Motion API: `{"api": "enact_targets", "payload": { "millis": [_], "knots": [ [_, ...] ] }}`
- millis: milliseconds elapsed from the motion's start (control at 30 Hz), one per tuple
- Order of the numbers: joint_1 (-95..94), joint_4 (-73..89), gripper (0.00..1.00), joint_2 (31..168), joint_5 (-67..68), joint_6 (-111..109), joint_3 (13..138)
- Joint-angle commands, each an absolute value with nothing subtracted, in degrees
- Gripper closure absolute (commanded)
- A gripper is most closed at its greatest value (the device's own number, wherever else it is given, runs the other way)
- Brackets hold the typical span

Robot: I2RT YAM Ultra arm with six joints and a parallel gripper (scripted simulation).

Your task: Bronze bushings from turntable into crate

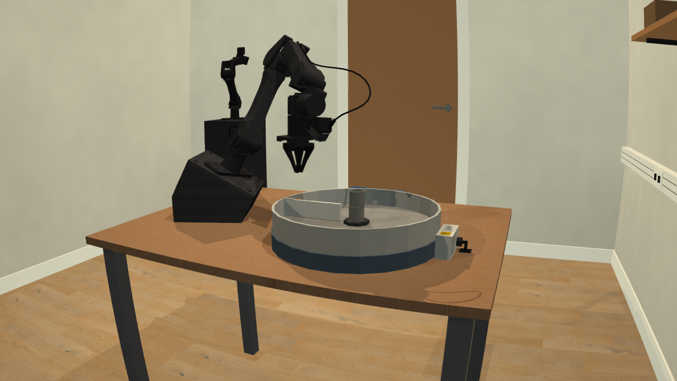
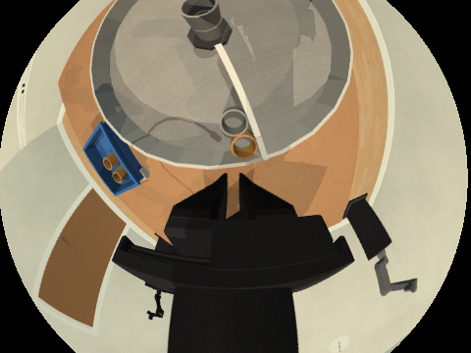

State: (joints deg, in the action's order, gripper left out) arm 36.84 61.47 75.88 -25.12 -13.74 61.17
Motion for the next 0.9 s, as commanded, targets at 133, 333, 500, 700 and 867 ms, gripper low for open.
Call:
{"api": "enact_targets", "payload": {
  "millis": [133, 333, 500, 700, 867],
  "knots": [
    [37.8, 60.9, 0.87, 75.3, -25.9, -14.2, 62.9],
    [37.8, 60.9, 0.87, 75.3, -25.9, -14.2, 62.9],
    [37.8, 60.9, 0.87, 75.3, -25.9, -14.2, 62.9],
    [37.8, 60.9, 0.87, 76.4, -25.9, -14.3, 63.1],
    [37.8, 60.9, 0.87, 75.4, -25.9, -14.2, 63.1]
  ]
}}
